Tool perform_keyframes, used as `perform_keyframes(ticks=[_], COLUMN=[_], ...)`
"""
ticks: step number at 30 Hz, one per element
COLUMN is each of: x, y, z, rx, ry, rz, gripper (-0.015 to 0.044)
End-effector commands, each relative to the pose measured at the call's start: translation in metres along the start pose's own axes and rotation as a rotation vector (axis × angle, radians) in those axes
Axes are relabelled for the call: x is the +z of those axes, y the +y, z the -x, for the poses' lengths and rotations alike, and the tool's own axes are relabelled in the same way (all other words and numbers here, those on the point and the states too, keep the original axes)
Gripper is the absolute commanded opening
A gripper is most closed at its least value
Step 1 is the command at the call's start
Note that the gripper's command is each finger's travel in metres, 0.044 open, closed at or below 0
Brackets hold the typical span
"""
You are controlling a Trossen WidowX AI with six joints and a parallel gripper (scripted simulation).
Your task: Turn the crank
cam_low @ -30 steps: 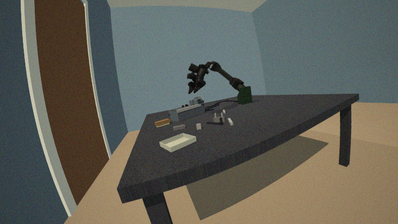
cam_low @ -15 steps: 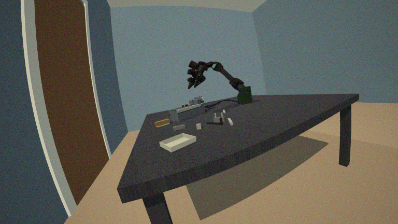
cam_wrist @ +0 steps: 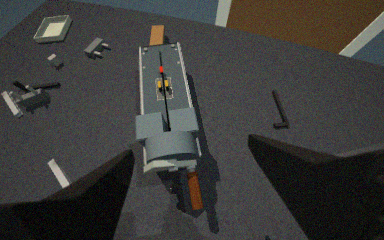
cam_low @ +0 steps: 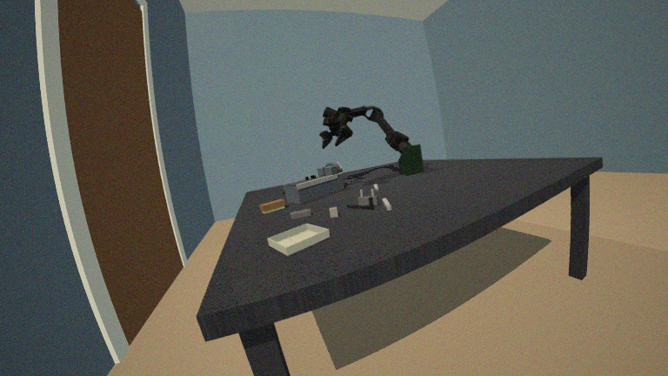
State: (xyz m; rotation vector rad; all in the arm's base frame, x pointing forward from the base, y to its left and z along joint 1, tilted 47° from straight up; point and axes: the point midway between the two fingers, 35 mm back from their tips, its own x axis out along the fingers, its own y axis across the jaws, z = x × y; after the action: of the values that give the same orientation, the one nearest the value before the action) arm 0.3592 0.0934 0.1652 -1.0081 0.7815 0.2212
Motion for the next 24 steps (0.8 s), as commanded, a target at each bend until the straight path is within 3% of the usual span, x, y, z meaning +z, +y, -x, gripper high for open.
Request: perform_keyframes(ticks=[1,24], x=[-0.012,-0.074], y=[-0.001,-0.002], z=[0.009,-0.052], rx=[0.024,0.021], ry=[-0.013,-0.013], rz=[0.033,0.037], gripper=[0.044,0.044])
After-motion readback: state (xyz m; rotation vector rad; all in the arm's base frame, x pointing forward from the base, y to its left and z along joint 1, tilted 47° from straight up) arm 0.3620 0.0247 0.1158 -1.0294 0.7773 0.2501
